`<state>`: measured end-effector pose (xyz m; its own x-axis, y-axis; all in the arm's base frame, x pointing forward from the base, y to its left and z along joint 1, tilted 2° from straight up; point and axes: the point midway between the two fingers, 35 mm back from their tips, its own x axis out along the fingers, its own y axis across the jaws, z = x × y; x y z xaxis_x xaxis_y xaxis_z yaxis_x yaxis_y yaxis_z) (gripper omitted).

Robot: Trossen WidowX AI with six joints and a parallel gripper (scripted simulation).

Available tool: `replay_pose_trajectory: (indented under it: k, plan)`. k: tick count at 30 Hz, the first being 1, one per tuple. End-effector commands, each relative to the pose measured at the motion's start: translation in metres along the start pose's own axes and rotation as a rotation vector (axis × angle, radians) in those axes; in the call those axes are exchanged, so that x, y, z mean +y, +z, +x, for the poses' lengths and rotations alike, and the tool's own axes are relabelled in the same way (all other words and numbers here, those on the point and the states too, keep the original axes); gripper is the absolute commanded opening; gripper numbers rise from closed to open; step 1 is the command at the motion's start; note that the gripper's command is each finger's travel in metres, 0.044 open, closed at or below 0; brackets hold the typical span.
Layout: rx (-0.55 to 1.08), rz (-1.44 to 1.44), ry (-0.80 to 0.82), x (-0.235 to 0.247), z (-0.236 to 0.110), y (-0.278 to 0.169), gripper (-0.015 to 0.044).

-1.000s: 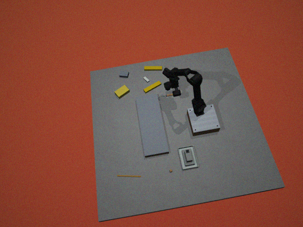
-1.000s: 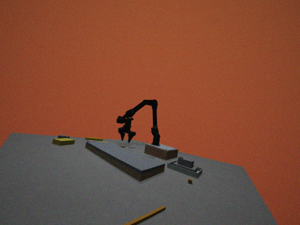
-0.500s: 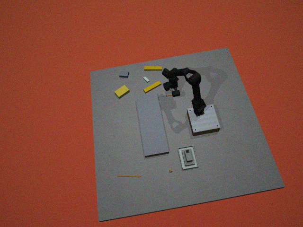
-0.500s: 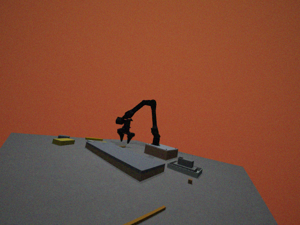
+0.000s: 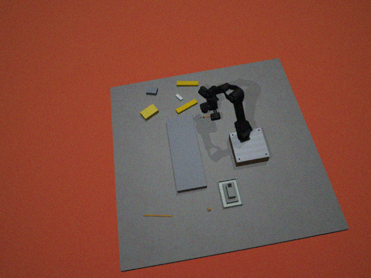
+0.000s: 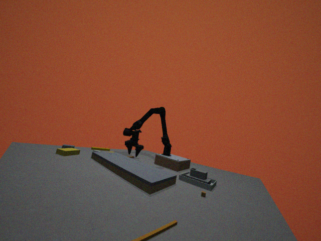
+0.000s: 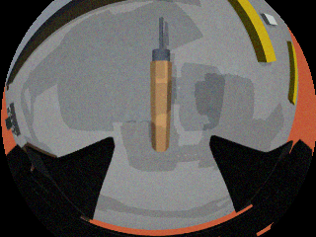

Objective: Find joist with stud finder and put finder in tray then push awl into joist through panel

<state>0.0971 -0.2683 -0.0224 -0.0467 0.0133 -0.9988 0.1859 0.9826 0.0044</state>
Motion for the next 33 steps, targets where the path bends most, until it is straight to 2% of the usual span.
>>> replay_pose_trajectory:
  k: [1,10,25,33]
  plan:
    - [0.007,0.003,0.005,0.0019,0.0096,-0.001,0.044]
    - [0.007,0.003,0.005,0.0025,0.0166,-0.0008,0.044]
    - [0.007,0.003,0.005,0.0025,0.0166,-0.0008,0.0046]
    - [0.007,0.003,0.005,0.0018,0.0132,-0.0006,0.0]
